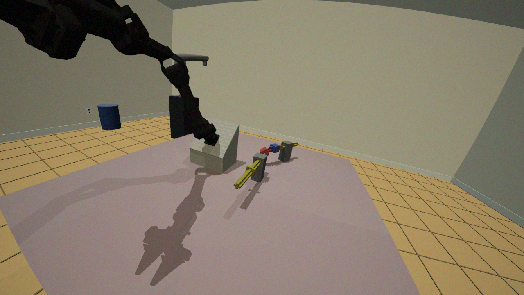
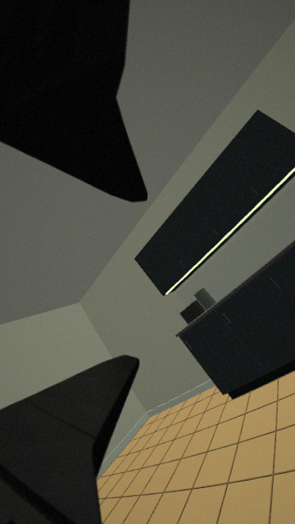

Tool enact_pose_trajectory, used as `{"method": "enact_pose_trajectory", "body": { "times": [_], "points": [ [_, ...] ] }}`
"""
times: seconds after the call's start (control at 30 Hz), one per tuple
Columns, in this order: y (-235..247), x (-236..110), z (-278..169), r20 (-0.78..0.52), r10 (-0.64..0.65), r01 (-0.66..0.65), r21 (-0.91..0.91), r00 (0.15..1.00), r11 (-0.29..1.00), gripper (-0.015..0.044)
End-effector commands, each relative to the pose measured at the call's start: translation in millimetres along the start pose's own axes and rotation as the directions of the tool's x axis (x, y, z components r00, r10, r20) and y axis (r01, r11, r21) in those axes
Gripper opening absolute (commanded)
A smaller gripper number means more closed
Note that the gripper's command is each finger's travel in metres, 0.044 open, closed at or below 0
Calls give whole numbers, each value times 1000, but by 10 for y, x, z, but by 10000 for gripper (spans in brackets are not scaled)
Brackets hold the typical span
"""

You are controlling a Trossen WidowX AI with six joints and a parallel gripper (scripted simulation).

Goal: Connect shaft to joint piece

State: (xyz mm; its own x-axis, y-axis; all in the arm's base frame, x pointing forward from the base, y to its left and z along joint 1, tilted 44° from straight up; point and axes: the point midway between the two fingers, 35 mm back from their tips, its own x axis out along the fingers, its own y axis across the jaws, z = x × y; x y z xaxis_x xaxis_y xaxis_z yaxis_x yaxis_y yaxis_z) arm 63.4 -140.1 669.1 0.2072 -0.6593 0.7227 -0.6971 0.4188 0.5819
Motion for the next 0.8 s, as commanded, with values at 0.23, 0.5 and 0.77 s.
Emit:
{"method": "enact_pose_trajectory", "body": {
  "times": [0.23,0.5,0.77],
  "points": [
    [-693,108,-184,-97,-168,171,24,981,985,440],
    [-1383,83,-324,-124,-350,352,-7,928,936,440],
    [-2176,-102,-532,-155,-546,538,-93,823,838,440]
  ]
}}
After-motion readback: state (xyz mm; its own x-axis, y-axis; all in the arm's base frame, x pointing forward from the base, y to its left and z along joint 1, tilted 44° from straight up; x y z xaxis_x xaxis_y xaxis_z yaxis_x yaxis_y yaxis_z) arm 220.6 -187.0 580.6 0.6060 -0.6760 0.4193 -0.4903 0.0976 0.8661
